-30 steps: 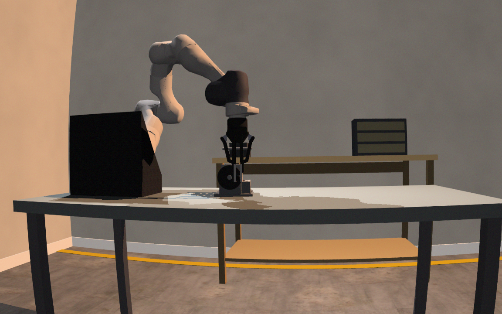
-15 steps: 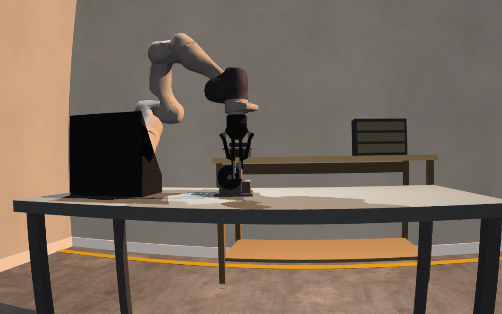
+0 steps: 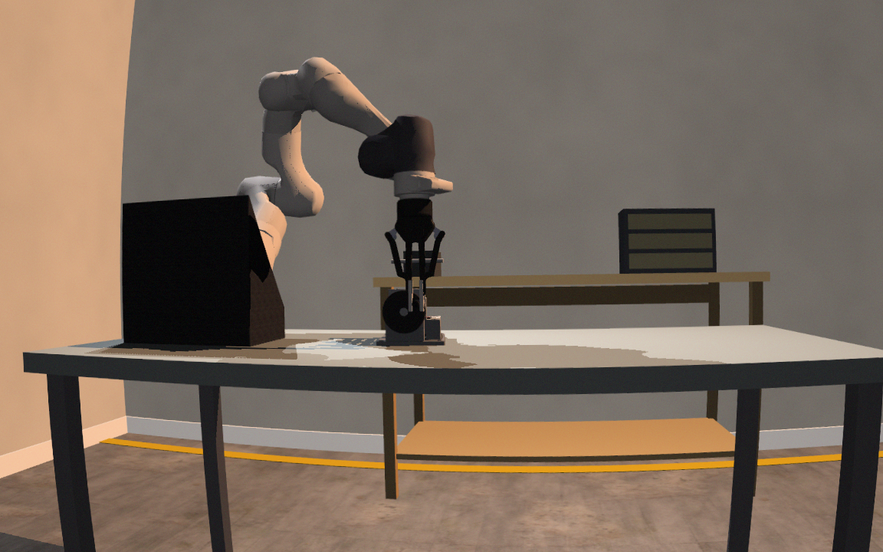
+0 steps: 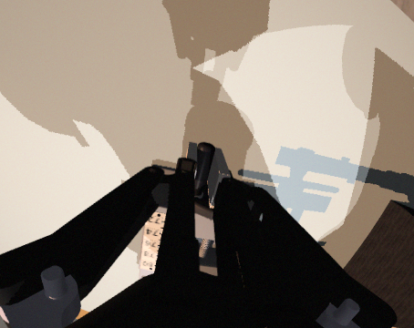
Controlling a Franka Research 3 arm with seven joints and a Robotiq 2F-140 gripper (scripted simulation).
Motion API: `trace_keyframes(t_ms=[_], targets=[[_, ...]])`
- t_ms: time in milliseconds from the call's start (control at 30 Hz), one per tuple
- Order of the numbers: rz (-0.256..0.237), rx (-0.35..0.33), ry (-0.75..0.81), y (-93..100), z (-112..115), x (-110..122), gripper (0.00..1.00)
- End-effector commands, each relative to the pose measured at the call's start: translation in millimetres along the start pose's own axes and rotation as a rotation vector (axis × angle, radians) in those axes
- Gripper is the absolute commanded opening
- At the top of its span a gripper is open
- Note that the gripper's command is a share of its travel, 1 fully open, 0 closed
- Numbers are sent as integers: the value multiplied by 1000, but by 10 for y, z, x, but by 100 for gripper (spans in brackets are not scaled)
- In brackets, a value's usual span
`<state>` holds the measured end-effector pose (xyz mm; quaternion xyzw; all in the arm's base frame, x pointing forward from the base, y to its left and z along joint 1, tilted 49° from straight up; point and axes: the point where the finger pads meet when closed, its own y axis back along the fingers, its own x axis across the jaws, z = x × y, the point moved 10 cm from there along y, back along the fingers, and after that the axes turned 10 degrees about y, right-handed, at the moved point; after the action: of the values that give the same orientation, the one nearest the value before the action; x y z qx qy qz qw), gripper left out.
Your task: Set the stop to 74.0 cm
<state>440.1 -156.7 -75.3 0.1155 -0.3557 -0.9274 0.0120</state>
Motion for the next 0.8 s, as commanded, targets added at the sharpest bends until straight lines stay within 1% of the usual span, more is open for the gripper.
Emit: trace_keyframes(t_ms=[0,767], targets=[[3,-3,2,27,3,29,4],[3,-3,2,49,7,49,4]])
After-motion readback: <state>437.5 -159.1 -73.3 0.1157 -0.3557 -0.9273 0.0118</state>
